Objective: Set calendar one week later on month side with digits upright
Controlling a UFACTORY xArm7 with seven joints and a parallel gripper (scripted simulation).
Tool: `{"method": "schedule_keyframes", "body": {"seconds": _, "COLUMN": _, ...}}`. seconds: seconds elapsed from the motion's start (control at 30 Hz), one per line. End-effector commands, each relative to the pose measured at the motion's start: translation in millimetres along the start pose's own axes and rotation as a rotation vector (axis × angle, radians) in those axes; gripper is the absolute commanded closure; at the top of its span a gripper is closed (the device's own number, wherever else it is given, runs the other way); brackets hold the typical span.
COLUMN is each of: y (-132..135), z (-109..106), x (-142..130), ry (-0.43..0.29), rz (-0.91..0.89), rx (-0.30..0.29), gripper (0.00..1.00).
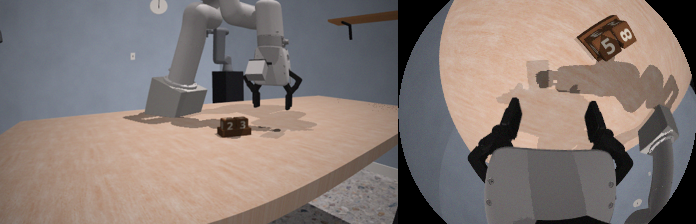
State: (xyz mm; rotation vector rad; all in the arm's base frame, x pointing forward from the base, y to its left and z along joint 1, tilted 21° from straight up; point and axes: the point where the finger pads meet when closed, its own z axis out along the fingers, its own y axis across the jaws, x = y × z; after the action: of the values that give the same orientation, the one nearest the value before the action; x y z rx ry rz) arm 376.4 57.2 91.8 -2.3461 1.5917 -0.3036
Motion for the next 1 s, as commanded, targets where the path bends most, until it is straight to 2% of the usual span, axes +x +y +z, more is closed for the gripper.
{"method": "schedule_keyframes", "body": {"seconds": 0.0, "y": -5.3, "z": -0.3, "x": 5.2, "ry": -0.002, "rz": 0.149, "rx": 0.003, "gripper": 0.00}}
{"method": "schedule_keyframes", "body": {"seconds": 0.1, "y": -17.2, "z": -0.3, "x": 20.4, "ry": -0.002, "rz": 0.149, "rx": 0.003, "gripper": 0.00}}
{"method": "schedule_keyframes", "body": {"seconds": 0.33, "y": -18.4, "z": -0.3, "x": 22.0, "ry": -0.002, "rz": 0.211, "rx": 0.003, "gripper": 0.00}}
{"method": "schedule_keyframes", "body": {"seconds": 0.4, "y": -19.6, "z": -0.3, "x": 23.5, "ry": -0.002, "rz": 0.290, "rx": 0.003, "gripper": 0.00}}
{"method": "schedule_keyframes", "body": {"seconds": 0.5, "y": -31.3, "z": -0.3, "x": 38.2, "ry": -0.002, "rz": 0.324, "rx": 0.002, "gripper": 0.00}}
{"method": "schedule_keyframes", "body": {"seconds": 0.63, "y": -33.5, "z": -0.3, "x": 41.2, "ry": -0.002, "rz": 0.335, "rx": 0.002, "gripper": 0.00}}
{"method": "schedule_keyframes", "body": {"seconds": 0.8, "y": -36.9, "z": -0.3, "x": 45.4, "ry": -0.002, "rz": 0.498, "rx": 0.002, "gripper": 0.00}}
{"method": "schedule_keyframes", "body": {"seconds": 0.97, "y": -48.9, "z": -0.3, "x": 60.8, "ry": -0.002, "rz": 0.498, "rx": 0.002, "gripper": 0.00}}
